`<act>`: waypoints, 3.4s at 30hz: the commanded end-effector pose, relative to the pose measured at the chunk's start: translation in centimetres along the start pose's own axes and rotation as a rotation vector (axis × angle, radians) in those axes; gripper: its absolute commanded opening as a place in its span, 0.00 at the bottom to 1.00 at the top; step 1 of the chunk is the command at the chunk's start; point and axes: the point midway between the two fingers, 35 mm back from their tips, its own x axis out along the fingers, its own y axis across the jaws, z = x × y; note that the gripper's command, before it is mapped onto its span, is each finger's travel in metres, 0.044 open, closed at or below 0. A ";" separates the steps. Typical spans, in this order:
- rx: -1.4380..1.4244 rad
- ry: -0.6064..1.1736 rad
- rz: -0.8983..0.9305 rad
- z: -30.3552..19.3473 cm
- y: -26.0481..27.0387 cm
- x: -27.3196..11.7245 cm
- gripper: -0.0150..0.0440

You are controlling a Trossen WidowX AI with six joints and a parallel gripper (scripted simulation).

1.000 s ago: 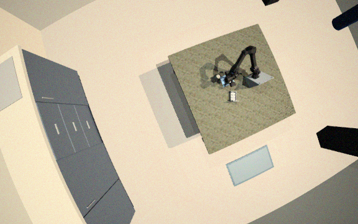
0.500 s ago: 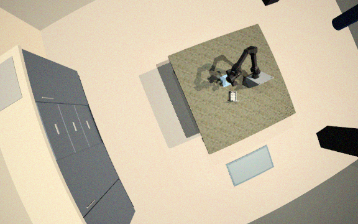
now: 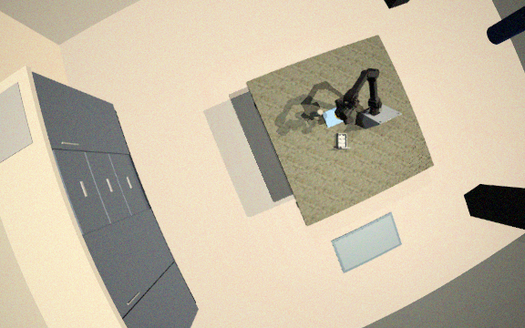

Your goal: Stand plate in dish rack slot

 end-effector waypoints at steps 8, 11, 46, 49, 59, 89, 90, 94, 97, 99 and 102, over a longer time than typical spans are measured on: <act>-0.001 -0.006 -0.001 0.1 0.1 -3.9 0.25; 0.004 -0.006 -0.001 0.2 0.2 -4.0 0.25; 0.176 0.225 0.160 -5.9 12.5 0.1 0.25; 0.126 0.250 0.213 -6.1 12.8 0.9 0.25; -0.031 0.290 0.402 -6.4 13.5 3.1 0.25; -0.459 -0.021 0.960 -6.3 14.6 7.6 0.25; -0.471 -0.042 0.973 -6.2 14.6 7.7 0.25; -0.520 -0.132 1.021 -6.1 14.5 8.1 0.25; -0.556 -0.205 1.051 -6.0 14.4 8.4 0.25; -0.579 -0.256 1.068 -5.9 14.3 8.5 0.25; -0.614 -0.336 1.087 -5.8 14.1 8.8 0.25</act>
